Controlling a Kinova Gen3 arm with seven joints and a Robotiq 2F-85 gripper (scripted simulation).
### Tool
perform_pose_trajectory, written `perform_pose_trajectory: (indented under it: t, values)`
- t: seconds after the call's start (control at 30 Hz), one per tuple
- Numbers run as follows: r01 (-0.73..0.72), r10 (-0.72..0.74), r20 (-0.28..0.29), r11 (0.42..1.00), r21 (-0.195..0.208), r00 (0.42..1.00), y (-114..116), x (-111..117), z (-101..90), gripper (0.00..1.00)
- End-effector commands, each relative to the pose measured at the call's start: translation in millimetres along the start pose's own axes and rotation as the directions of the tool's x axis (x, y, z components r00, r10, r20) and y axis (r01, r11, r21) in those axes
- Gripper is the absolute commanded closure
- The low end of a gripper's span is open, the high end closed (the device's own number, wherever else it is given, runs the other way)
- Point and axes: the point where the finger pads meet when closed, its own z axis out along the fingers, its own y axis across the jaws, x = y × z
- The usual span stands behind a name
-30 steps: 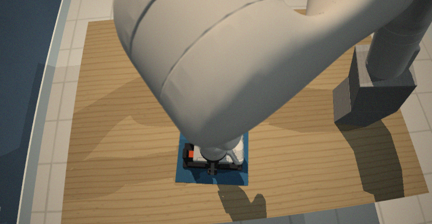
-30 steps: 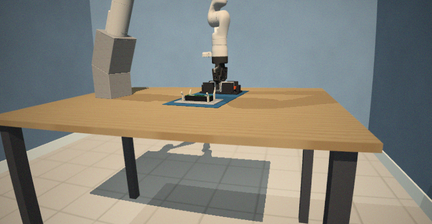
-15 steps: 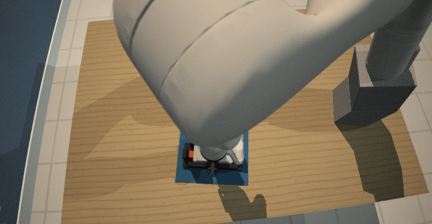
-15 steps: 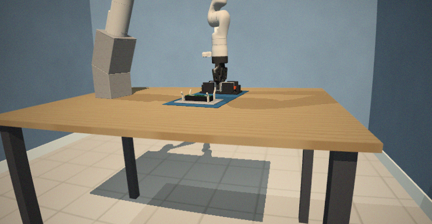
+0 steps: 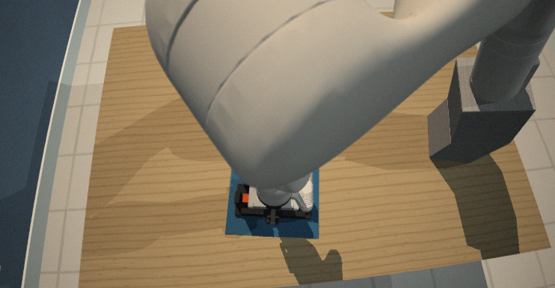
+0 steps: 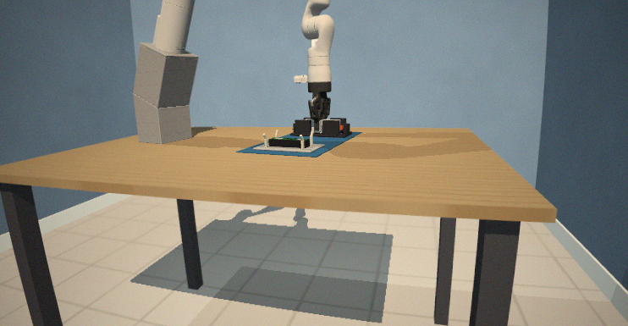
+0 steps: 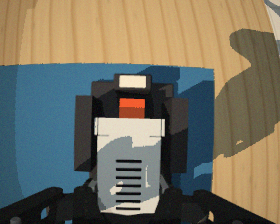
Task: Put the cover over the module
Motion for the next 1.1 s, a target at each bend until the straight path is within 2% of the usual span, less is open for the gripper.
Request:
perform_pose_trajectory:
  t: [0.0, 0.33, 0.67, 0.9, 1.07]
  values:
    - [0.0, 0.0, 0.001, 1.0, -0.001, 1.0, 0, -1, -0.6, 1.0]
    - [0.0, 0.0, 0.001, 1.0, -0.001, 1.0, 0, -1, -0.6, 1.0]
    - [0.0, 0.0, 0.001, 1.0, -0.001, 1.0, 0, -1, -30.6, 1.0]
    - [0.0, 0.0, 0.001, 1.0, -0.001, 1.0, 0, -1, -30.6, 1.0]
    - [0.001, -0.001, -0.001, 1.0, 0.001, 1.0, -1, 1, -44.3, 1.0]
